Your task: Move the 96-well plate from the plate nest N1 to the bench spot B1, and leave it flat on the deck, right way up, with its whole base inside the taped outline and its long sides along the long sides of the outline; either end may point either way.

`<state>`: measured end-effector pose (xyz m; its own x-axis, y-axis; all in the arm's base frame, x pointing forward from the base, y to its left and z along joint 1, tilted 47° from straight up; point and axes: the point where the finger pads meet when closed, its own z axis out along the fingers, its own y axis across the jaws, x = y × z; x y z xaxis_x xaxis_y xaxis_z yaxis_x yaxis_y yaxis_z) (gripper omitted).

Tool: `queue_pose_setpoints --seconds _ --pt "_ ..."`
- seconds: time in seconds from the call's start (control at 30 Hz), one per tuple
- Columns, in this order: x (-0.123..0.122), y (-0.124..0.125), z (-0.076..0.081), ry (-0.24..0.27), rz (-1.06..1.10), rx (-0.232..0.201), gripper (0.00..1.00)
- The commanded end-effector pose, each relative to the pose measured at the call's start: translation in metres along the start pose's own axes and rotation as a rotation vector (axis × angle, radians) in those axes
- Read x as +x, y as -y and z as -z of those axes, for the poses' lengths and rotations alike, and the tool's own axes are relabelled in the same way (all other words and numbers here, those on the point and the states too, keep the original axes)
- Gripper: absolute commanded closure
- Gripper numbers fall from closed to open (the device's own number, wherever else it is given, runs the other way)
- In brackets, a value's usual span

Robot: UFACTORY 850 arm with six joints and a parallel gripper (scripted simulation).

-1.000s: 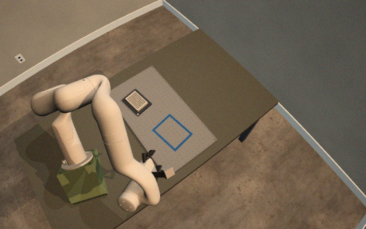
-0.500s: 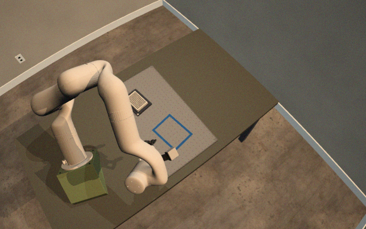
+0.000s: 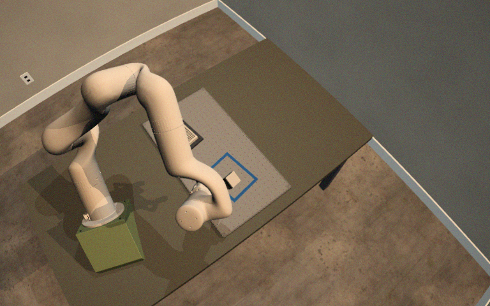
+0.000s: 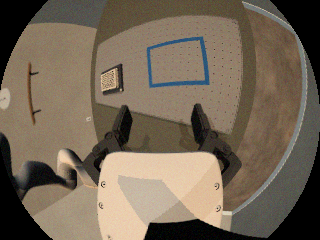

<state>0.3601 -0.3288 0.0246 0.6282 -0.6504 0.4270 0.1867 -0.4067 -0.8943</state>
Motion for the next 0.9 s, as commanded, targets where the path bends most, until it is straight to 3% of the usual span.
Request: queue_pose_setpoints --seconds 0.0,0.13,0.3,0.43,0.57,0.7,0.87 --pt "0.009 0.013 -0.014 0.061 0.110 -0.025 0.00" --pt "0.013 0.021 -0.023 0.070 0.124 -0.028 0.00" --pt "0.019 0.038 -0.041 0.144 0.255 -0.046 0.00" --pt "0.021 0.043 -0.047 0.144 0.255 -0.046 0.00" --pt "0.024 0.057 -0.061 0.209 0.372 -0.055 0.00" --pt "0.026 0.066 -0.070 0.218 0.389 -0.056 0.00" --pt "0.028 0.084 -0.087 0.290 0.524 -0.060 0.00"
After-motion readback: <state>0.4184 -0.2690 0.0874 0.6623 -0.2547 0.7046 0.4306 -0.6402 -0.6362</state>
